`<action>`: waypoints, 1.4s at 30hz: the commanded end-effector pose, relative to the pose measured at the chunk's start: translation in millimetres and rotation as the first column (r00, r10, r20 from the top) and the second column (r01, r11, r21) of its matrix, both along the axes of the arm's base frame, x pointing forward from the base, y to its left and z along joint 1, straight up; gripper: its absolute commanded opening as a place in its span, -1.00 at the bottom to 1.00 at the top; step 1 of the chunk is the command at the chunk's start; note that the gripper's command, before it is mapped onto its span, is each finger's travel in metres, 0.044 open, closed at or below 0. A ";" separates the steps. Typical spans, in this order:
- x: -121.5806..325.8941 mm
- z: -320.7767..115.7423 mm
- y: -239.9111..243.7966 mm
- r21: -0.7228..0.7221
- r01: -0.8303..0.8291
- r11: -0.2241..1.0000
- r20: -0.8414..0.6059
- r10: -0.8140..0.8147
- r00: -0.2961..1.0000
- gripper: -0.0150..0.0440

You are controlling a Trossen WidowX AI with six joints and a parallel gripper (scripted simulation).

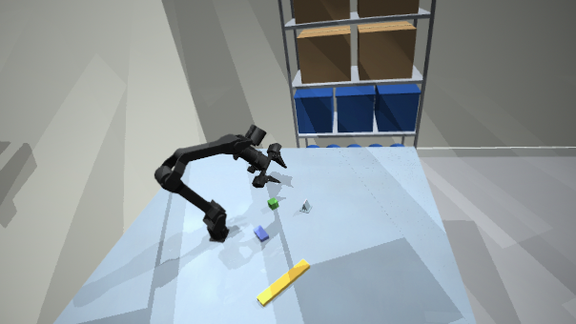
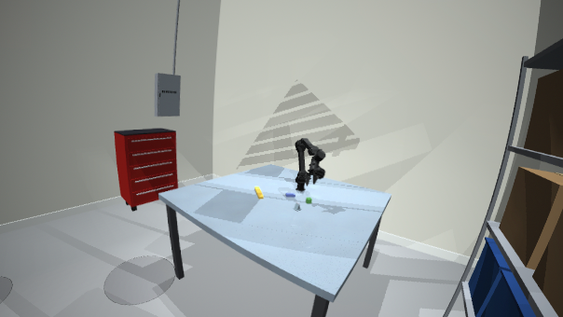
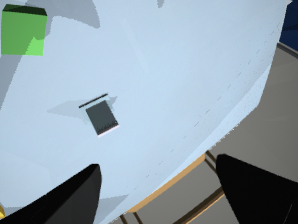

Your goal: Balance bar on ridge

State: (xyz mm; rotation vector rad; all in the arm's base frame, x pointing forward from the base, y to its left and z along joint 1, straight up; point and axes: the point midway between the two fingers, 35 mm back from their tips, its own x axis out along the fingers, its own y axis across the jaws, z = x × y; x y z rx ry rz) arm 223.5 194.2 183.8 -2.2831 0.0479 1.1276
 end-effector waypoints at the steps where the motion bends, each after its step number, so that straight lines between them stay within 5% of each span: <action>1: 11.8 -2.4 -10.0 0.003 0.067 0.998 -0.034 -0.067 0.997 0.58; 42: 91.3 -23.6 -153.7 -0.046 0.658 0.751 -0.298 -0.639 0.709 0.58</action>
